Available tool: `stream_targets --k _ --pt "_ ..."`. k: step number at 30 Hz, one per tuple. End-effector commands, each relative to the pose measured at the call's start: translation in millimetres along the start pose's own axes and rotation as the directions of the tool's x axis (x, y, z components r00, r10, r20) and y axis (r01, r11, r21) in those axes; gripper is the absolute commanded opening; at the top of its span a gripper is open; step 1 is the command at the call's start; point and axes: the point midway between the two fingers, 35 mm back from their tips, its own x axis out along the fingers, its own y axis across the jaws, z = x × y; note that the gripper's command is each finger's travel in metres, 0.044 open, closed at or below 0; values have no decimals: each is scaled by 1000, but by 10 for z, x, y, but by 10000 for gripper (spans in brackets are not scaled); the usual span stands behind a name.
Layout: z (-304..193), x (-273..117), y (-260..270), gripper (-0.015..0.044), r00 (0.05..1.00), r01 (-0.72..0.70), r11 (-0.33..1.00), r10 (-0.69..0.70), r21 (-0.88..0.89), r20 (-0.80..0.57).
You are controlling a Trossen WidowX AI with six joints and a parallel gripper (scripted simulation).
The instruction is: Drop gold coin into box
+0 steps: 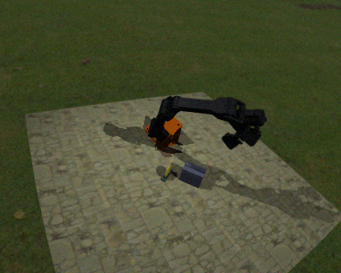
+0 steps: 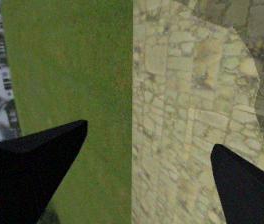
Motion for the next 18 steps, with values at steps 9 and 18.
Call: stream_targets --k 9,18 --pt "-224 -305 -971 164 959 239 736 -281 -634 35" --pt "-660 -692 -2094 161 814 67 -14 -578 -998 62"
